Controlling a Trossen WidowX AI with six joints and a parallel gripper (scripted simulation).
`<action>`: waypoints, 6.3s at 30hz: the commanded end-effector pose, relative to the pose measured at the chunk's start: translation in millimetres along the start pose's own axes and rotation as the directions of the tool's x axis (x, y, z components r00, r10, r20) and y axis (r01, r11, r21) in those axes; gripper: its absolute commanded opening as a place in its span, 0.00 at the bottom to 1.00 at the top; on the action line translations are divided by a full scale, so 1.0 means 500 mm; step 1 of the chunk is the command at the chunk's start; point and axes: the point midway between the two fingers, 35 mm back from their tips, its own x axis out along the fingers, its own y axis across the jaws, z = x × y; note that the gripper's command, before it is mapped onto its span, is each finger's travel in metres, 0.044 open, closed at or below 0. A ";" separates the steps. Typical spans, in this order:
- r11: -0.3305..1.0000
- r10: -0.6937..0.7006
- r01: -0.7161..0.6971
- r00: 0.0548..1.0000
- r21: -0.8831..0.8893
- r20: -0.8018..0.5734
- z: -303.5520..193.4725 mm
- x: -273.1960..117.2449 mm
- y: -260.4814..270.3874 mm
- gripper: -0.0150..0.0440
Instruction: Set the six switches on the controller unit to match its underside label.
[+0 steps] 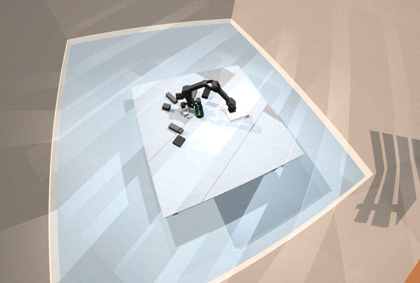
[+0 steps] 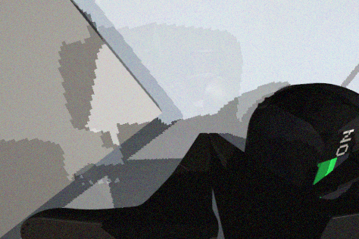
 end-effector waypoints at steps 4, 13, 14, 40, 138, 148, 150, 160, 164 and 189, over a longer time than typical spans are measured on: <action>1.000 -0.007 0.007 1.000 0.001 0.000 0.000 0.006 -0.008 0.25; 1.000 -0.007 0.007 1.000 0.001 0.000 0.000 0.009 -0.015 0.25; 1.000 -0.007 0.007 1.000 0.001 0.000 0.000 0.009 -0.016 0.25; 1.000 -0.009 0.009 1.000 0.001 0.000 0.001 0.019 -0.052 0.25; 0.846 0.436 -0.438 0.897 0.305 0.080 -0.188 -0.046 -0.251 0.25; 0.907 0.292 -0.279 0.956 0.315 0.008 -0.074 -0.081 -0.240 0.25; 0.912 0.277 -0.260 0.961 0.317 -0.008 -0.058 -0.085 -0.241 0.25; 0.913 0.275 -0.258 0.962 0.317 -0.008 -0.056 -0.069 -0.234 0.25; 0.912 0.275 -0.258 0.962 0.317 -0.006 -0.056 -0.056 -0.230 0.25; 0.912 0.274 -0.259 0.962 0.317 -0.002 -0.058 -0.001 -0.215 0.25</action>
